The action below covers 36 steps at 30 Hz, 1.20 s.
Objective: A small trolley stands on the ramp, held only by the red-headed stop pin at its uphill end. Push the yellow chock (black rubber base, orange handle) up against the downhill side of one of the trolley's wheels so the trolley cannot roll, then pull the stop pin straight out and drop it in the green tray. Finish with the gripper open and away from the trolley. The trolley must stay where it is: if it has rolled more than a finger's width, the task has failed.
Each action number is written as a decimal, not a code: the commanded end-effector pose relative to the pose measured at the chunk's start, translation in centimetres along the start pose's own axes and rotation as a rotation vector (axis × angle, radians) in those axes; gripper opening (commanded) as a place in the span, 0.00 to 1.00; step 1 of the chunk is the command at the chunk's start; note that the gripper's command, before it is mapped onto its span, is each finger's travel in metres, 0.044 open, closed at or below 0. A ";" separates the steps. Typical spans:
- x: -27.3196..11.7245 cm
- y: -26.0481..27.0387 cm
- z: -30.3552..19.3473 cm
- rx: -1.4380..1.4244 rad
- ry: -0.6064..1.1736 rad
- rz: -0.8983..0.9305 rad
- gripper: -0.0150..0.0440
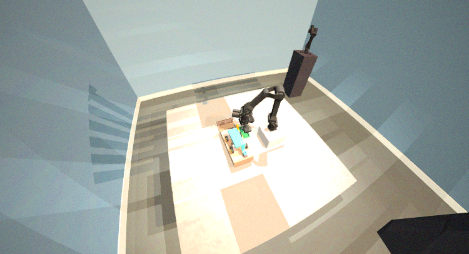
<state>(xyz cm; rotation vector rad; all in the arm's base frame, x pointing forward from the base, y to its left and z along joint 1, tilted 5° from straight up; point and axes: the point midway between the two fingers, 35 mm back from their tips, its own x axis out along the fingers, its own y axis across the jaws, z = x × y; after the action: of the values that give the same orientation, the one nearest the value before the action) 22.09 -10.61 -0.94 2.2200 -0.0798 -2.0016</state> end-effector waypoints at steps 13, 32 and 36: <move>0.3 -1.3 0.0 0.002 0.000 0.004 0.58; 0.9 -2.7 0.0 0.002 0.000 0.003 0.58; 1.1 -3.0 0.0 0.002 0.000 0.002 0.58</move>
<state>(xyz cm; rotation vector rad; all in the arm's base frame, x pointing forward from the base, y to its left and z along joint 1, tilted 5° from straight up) 22.08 -7.96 -2.30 2.2216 -0.0771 -2.0024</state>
